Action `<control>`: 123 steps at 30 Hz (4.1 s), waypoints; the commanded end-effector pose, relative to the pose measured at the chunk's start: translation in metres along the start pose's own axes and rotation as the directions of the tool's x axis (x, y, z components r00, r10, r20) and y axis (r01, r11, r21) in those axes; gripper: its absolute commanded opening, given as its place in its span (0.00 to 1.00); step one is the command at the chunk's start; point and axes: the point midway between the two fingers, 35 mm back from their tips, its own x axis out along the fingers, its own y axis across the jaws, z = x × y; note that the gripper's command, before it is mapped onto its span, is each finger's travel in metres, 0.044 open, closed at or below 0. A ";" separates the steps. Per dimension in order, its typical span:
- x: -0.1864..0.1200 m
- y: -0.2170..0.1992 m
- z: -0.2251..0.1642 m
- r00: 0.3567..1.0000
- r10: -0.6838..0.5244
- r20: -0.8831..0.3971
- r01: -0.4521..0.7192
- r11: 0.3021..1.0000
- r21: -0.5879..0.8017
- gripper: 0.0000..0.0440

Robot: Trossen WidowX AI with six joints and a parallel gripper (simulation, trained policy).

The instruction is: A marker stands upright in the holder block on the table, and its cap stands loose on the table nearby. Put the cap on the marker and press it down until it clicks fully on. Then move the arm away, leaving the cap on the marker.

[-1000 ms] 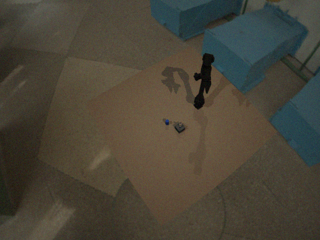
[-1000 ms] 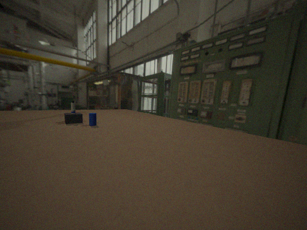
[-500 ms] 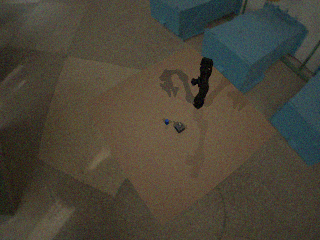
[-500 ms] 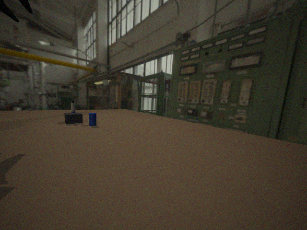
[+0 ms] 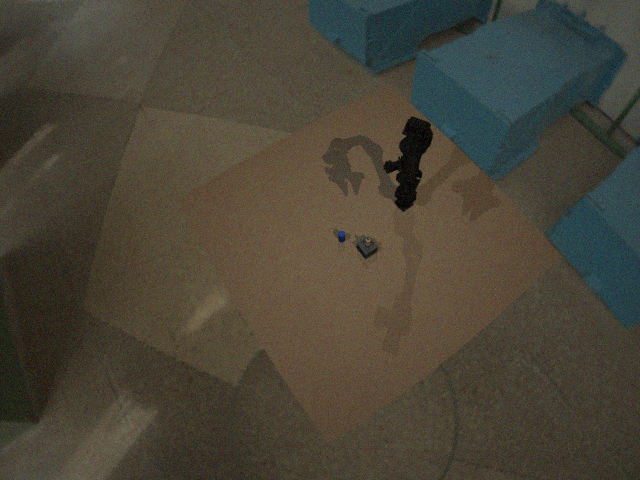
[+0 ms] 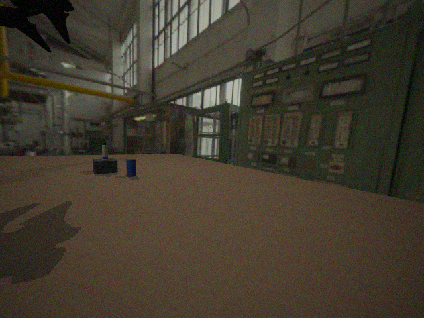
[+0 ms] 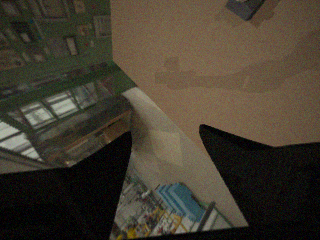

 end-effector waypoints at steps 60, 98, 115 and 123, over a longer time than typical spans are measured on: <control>0.112 -0.006 0.124 0.921 -0.383 0.072 0.361 0.907 0.215 0.75; 0.139 -0.054 0.228 0.811 -0.575 0.108 0.516 0.790 0.331 0.74; 0.149 -0.084 0.267 0.741 -0.662 0.110 0.587 0.719 0.373 0.73; 0.156 -0.100 0.279 0.703 -0.704 0.101 0.625 0.679 0.386 0.72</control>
